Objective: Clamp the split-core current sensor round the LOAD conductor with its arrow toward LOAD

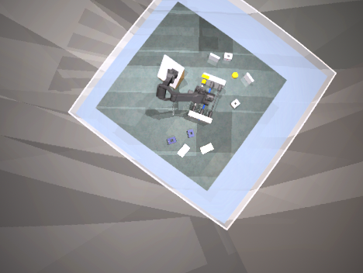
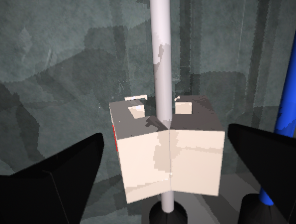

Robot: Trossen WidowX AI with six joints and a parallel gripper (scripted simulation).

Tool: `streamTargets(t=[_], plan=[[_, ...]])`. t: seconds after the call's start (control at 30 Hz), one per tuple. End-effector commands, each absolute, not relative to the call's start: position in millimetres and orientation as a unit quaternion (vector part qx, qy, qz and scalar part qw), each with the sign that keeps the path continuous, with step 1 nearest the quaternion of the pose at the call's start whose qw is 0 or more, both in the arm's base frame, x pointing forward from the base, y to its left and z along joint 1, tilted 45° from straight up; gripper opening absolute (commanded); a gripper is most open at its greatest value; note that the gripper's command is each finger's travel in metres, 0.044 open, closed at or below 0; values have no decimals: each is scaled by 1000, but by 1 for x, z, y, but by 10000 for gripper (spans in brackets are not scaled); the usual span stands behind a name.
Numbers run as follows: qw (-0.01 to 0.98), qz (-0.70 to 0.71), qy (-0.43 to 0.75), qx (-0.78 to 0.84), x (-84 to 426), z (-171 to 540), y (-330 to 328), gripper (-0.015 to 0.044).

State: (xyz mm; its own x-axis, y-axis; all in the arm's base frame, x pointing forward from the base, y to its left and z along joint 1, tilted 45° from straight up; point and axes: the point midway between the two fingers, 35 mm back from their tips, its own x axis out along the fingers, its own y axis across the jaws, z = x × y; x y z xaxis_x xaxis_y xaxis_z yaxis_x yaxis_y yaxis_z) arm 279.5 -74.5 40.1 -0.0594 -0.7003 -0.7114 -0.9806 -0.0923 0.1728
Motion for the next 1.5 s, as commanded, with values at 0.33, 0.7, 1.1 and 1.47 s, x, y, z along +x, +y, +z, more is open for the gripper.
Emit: streamTargets(t=[0.33, 0.7, 1.1, 1.47], plan=[[199, 345, 644, -654, 276, 23, -91, 440], [204, 342, 643, -654, 278, 25, -91, 393], [204, 342, 643, -654, 278, 25, -91, 313], [204, 342, 643, -654, 278, 25, -91, 103]])
